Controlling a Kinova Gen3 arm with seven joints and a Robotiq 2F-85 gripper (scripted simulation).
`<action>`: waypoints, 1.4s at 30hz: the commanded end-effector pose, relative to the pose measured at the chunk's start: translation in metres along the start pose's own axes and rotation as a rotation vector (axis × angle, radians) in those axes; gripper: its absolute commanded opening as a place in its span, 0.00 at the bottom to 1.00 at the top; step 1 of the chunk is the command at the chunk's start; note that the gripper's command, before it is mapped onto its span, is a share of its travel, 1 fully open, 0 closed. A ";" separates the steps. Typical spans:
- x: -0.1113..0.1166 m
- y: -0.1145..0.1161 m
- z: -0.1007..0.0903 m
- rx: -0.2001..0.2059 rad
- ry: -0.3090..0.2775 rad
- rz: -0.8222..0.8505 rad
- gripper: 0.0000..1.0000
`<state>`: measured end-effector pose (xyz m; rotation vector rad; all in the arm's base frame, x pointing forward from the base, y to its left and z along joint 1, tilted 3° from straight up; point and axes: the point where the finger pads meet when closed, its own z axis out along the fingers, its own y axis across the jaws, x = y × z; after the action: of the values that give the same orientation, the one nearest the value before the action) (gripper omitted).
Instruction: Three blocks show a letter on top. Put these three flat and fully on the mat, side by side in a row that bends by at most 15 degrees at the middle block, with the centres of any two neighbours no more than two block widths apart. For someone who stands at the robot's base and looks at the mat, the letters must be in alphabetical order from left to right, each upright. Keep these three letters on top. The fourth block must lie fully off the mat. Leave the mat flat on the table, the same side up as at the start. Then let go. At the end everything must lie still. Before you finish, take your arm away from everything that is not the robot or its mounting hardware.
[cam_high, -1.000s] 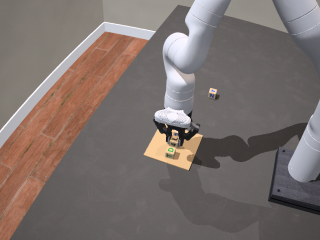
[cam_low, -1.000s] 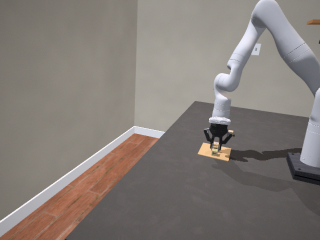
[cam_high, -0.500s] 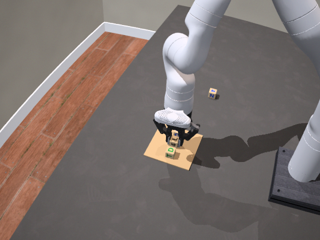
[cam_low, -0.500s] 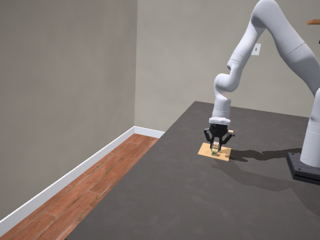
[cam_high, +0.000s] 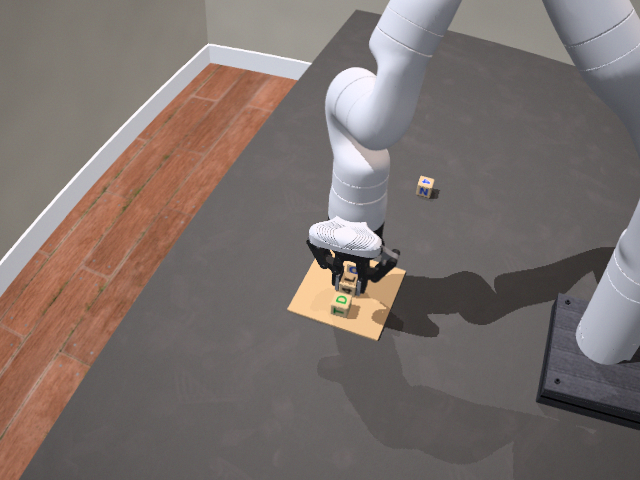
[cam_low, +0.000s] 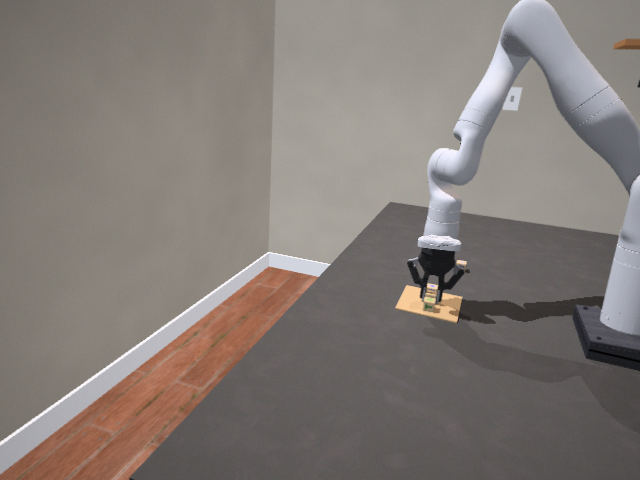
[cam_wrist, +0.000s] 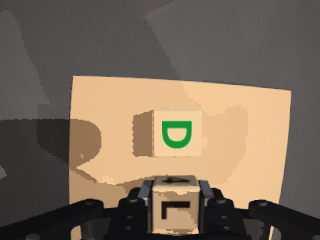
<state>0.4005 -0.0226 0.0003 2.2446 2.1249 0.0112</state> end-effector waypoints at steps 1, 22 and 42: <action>0.000 0.000 0.000 -0.001 0.000 0.000 0.21; 0.000 0.000 0.000 -0.001 0.000 0.000 0.21; 0.000 0.000 0.000 -0.001 0.000 0.000 0.33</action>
<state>0.4004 -0.0225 0.0002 2.2446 2.1253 0.0111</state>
